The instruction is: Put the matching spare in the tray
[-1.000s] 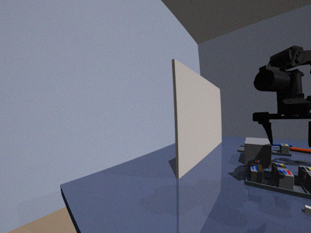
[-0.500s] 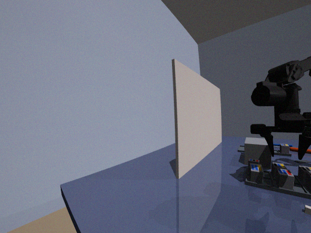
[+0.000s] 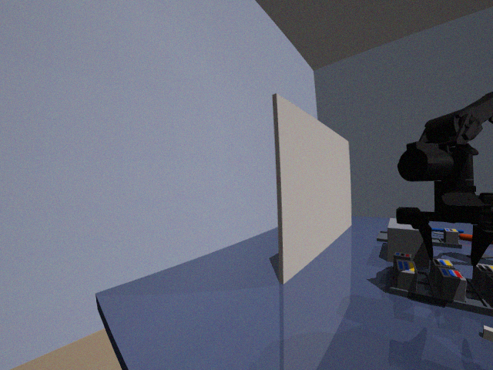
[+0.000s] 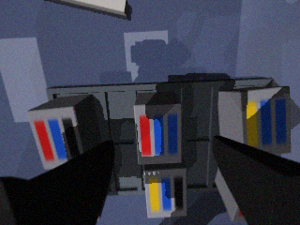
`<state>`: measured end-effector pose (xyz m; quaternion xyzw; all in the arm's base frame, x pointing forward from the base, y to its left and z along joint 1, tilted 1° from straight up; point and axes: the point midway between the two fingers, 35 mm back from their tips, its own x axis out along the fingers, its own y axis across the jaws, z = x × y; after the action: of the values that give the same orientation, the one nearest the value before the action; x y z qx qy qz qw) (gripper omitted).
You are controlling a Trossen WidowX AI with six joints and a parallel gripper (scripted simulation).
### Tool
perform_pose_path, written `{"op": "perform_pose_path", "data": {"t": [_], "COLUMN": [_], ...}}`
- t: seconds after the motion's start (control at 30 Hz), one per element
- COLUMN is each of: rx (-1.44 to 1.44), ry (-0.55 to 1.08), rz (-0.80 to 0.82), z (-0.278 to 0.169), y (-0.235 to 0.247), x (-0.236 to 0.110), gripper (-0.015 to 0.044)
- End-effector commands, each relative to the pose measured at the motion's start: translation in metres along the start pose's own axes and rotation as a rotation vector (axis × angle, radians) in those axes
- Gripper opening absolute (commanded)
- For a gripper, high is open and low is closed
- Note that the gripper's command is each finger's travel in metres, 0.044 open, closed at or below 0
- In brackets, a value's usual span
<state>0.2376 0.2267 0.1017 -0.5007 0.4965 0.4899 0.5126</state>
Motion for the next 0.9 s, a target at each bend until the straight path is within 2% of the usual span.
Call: {"op": "perform_pose_path", "data": {"t": [0.0, 0.87], "rx": [-0.003, -0.003], "ry": [0.007, 0.008], "rz": [0.007, 0.007], "z": [-0.001, -0.003], "y": [0.001, 0.003], "x": [0.009, 0.051], "gripper": [0.0300, 0.0300]}}
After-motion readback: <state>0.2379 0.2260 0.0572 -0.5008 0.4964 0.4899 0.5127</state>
